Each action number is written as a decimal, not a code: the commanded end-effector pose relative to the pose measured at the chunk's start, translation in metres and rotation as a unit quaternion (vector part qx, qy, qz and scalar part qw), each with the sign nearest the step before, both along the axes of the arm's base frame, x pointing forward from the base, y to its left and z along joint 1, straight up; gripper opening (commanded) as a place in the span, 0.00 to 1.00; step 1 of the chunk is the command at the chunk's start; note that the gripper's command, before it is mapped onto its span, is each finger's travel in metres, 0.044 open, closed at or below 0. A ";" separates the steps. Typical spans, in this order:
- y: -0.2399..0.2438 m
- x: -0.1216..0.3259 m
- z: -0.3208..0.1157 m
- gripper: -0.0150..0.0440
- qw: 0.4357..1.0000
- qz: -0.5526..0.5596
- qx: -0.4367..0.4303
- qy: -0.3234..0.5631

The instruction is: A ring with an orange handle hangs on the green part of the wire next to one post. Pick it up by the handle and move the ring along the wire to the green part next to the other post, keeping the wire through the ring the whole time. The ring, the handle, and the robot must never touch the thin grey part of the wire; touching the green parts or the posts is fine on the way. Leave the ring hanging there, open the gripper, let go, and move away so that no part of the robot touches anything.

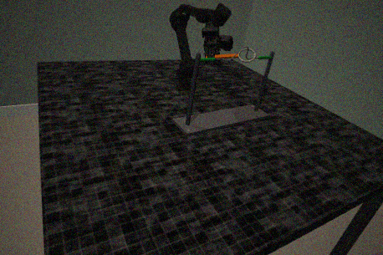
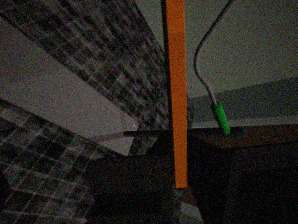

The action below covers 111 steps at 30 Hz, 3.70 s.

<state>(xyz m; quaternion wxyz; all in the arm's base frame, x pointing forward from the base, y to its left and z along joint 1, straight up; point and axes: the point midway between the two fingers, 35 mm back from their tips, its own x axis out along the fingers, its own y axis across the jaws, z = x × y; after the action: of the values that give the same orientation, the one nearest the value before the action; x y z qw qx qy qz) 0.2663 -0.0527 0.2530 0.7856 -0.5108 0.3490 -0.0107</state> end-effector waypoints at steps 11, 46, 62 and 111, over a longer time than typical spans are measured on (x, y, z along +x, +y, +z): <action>0.028 -0.012 -0.043 0.00 0.986 -0.041 0.163 -0.008; 0.146 0.002 -0.100 0.00 0.833 -0.097 0.527 -0.136; 0.158 0.001 -0.100 0.00 0.841 -0.087 0.517 -0.136; 0.198 -0.001 -0.105 0.00 0.844 -0.079 0.512 -0.138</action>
<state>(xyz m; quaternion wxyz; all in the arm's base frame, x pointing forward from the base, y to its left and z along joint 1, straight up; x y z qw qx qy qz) 0.2642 0.1452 0.1494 0.9712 -0.0032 0.2349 0.0395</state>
